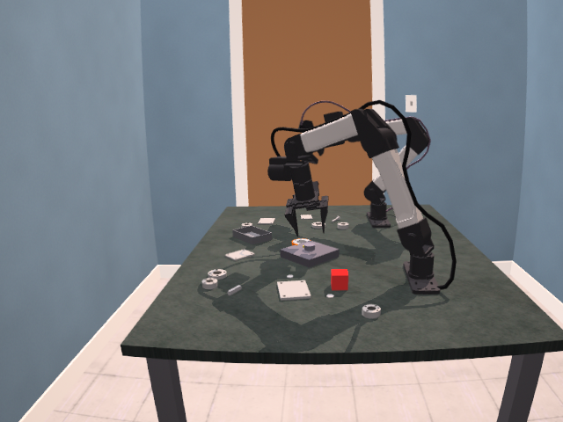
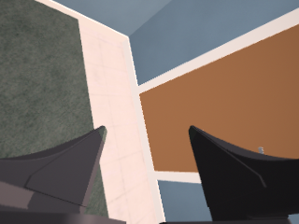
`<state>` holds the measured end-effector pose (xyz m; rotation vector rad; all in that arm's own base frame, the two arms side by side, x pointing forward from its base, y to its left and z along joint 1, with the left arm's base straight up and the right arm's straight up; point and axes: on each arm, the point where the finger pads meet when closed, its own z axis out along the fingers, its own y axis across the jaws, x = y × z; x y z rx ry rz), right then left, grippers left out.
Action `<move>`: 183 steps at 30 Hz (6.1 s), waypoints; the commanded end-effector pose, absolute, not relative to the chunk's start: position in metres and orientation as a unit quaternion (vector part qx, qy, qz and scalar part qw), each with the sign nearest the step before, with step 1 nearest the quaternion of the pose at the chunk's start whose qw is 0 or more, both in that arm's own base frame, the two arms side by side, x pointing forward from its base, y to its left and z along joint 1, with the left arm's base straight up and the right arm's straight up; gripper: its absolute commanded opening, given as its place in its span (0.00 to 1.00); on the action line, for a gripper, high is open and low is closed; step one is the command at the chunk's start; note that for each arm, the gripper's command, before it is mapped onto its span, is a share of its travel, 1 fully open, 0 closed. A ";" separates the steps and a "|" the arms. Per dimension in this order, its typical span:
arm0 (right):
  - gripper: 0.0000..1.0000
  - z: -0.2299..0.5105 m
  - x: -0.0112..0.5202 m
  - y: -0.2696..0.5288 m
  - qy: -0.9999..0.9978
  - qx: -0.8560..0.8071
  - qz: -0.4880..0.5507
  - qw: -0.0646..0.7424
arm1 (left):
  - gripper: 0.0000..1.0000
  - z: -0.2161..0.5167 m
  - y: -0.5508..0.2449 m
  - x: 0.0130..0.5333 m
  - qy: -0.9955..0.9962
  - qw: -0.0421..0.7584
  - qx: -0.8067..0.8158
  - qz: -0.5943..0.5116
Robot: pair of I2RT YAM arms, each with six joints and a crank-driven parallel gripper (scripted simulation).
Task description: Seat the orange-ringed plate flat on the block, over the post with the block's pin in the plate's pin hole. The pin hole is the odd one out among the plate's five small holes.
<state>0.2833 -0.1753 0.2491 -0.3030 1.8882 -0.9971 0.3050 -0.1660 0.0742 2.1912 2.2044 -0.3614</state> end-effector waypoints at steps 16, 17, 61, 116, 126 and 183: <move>1.00 0.314 0.357 -0.087 0.732 -0.035 -0.194 0.652 | 0.86 0.067 -0.222 0.336 0.643 0.068 0.754 -0.120; 1.00 0.318 0.360 -0.082 0.730 -0.032 -0.180 0.658 | 0.86 0.066 -0.225 0.337 0.640 0.070 0.756 -0.120; 1.00 0.353 0.386 0.004 0.713 -0.006 0.003 0.701 | 0.86 0.041 -0.259 0.343 0.605 0.080 0.784 -0.118; 1.00 0.353 0.386 0.004 0.713 -0.006 0.003 0.701 | 0.00 0.039 -0.274 0.350 0.600 0.116 0.784 -0.111; 1.00 0.353 0.386 0.004 0.713 -0.006 0.003 0.701 | 0.00 0.050 -0.274 0.349 0.597 0.116 0.786 -0.111; 1.00 0.353 0.386 0.004 0.713 -0.006 0.003 0.701 | 0.00 0.077 -0.184 0.325 0.511 0.109 0.845 -0.118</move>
